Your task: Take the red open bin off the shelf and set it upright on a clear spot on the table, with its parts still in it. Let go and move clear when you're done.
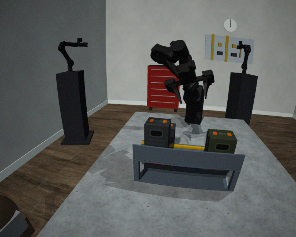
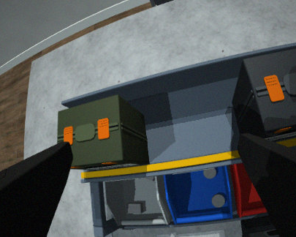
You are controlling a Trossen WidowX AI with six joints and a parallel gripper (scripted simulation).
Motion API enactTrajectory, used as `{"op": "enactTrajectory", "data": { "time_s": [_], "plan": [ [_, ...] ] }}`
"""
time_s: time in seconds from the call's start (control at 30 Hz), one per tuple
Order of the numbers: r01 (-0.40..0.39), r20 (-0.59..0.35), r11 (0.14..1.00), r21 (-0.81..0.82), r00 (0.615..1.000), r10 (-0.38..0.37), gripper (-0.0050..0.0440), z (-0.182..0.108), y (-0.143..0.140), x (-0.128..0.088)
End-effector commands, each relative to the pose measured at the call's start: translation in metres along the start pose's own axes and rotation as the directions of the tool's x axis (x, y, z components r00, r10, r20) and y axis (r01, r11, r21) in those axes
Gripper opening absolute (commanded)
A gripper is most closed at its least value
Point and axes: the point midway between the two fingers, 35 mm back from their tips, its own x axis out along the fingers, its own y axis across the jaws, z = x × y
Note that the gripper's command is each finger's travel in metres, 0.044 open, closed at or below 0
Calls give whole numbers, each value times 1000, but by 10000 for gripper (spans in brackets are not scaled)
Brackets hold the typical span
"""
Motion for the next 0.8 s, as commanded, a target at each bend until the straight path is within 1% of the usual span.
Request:
{"op": "enactTrajectory", "data": {
  "time_s": [0.0,0.77],
  "plan": [
    [-5,4,1000,7,1000,5,440,0,0,1],
    [-5,7,1000,7,1000,5,440,-3,-1,4]
  ]
}}
